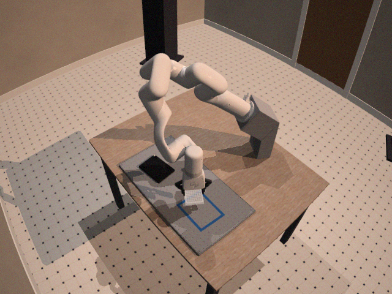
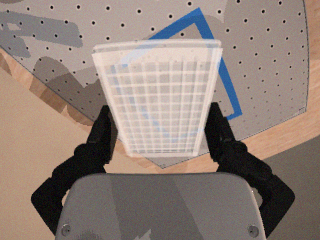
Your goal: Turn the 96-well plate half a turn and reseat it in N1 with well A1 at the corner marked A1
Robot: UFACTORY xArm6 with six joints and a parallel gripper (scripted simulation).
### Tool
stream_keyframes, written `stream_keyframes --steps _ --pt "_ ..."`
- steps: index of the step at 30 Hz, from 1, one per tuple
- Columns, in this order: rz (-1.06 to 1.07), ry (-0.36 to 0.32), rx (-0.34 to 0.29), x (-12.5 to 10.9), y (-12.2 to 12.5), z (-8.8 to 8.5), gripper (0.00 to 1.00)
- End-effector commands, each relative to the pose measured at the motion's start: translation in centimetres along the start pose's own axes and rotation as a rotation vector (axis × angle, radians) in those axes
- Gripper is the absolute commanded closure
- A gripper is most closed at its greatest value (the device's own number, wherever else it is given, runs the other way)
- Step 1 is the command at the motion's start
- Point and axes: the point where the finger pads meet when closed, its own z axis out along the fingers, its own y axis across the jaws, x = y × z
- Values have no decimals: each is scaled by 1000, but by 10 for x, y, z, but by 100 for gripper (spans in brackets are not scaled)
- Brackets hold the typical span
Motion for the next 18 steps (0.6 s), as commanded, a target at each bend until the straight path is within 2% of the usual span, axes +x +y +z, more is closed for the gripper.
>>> stream_keyframes --steps 1,18 --pt "150 -9 5 11 -9 -1 100" --pt "650 -11 3 52 -39 -3 100"
